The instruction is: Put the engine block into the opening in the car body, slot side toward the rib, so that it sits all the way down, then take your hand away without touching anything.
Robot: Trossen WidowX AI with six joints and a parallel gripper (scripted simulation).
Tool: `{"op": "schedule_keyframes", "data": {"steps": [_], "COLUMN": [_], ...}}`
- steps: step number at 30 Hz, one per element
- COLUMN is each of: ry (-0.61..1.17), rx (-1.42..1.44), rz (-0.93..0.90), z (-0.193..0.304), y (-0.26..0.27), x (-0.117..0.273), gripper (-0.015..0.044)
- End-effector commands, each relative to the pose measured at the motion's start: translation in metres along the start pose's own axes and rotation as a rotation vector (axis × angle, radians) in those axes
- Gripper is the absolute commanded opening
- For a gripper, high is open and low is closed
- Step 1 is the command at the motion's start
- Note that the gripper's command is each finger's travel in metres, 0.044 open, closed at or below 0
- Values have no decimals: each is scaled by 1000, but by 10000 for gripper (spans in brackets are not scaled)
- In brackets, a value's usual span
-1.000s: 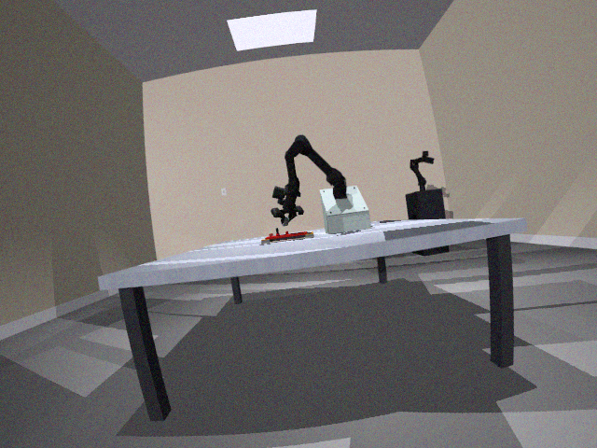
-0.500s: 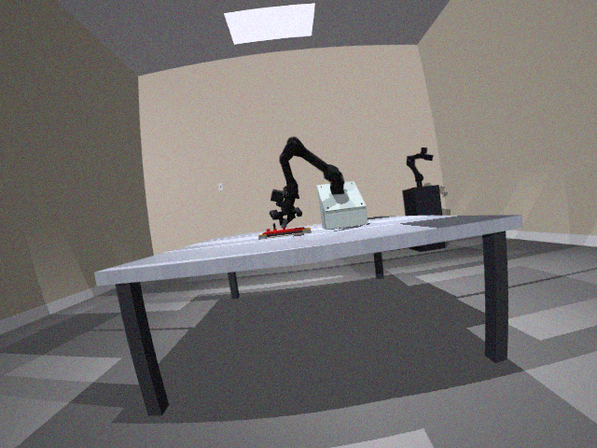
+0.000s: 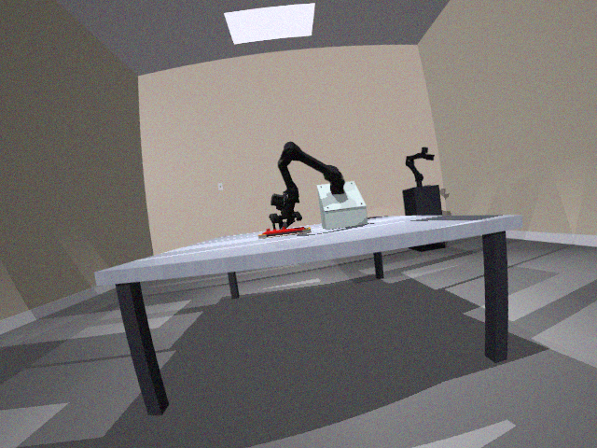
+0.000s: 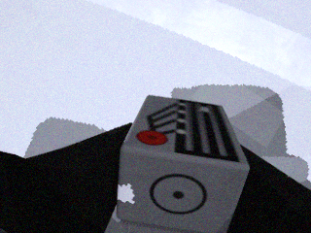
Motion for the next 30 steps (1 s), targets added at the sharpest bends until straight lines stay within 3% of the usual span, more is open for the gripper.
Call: {"op": "schedule_keyframes", "data": {"steps": [1,19,30], "ry": [9,9,-5], "rx": [28,28,-1], "rz": [11,11,-4], "z": [7,7,-2], "y": [0,2,3], "x": [-5,-10,-4], "gripper": [0,0,289]}}
Point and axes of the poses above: the point midway between the two fingers, 35 mm back from their tips, its own x axis back along the fingers, its own y axis across the jaws, z = x × y, the point moved 8 cm from there along x, back along the fingers
